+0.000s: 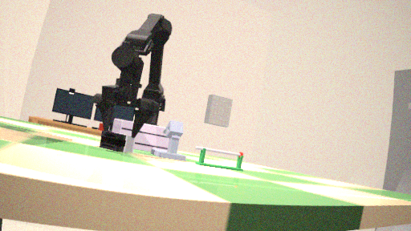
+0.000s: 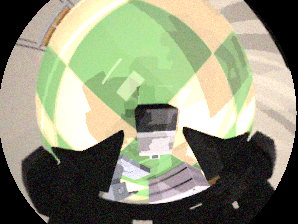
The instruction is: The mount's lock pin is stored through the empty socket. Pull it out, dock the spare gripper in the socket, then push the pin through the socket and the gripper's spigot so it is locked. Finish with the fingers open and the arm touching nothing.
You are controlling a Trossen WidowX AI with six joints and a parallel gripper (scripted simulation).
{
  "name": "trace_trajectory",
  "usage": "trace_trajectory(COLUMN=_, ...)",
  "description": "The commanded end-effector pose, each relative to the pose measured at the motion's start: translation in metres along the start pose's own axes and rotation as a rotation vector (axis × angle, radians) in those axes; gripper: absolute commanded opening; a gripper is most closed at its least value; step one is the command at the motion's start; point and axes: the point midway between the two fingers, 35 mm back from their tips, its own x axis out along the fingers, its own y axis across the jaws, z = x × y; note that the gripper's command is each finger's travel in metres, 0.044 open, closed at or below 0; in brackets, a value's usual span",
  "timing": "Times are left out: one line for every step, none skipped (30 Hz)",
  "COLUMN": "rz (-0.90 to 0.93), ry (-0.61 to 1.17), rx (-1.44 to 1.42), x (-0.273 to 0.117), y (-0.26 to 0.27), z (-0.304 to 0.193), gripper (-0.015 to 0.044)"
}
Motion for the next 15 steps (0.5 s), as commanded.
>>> trace_trajectory(rz=-0.011, ry=0.017, rx=0.003, x=0.013, y=-0.002, z=-0.004, gripper=0.0440)
trace_trajectory(rz=-0.011, ry=0.017, rx=0.003, x=0.015, y=-0.002, z=-0.005, gripper=0.0440)
trace_trajectory(rz=-0.011, ry=0.017, rx=0.003, x=0.016, y=-0.003, z=-0.005, gripper=0.0440)
trace_trajectory(rz=-0.011, ry=0.017, rx=0.003, x=0.018, y=-0.003, z=-0.005, gripper=0.0440)
trace_trajectory(rz=-0.011, ry=0.017, rx=0.003, x=0.019, y=-0.003, z=-0.005, gripper=0.0440)
trace_trajectory(rz=-0.011, ry=0.017, rx=0.003, x=0.021, y=-0.003, z=-0.005, gripper=0.0440)
trace_trajectory(rz=-0.011, ry=0.017, rx=0.003, x=0.023, y=-0.003, z=-0.005, gripper=0.0440)
trace_trajectory(rz=-0.011, ry=0.017, rx=0.003, x=0.024, y=-0.003, z=-0.005, gripper=0.0440)
trace_trajectory(rz=-0.011, ry=0.017, rx=0.003, x=0.026, y=-0.003, z=-0.006, gripper=0.0440)
trace_trajectory(rz=-0.011, ry=0.017, rx=0.003, x=0.028, y=-0.003, z=-0.006, gripper=0.0440)
trace_trajectory(rz=-0.011, ry=0.017, rx=0.003, x=0.029, y=-0.003, z=-0.006, gripper=0.0440)
trace_trajectory(rz=-0.011, ry=0.017, rx=0.003, x=0.031, y=-0.003, z=-0.006, gripper=0.0440)
trace_trajectory(rz=-0.011, ry=0.017, rx=0.003, x=0.033, y=-0.003, z=-0.006, gripper=0.0440)
trace_trajectory(rz=-0.011, ry=0.017, rx=0.003, x=0.034, y=-0.003, z=-0.006, gripper=0.0440)
trace_trajectory(rz=-0.011, ry=0.017, rx=0.003, x=0.035, y=-0.003, z=-0.007, gripper=0.0440)
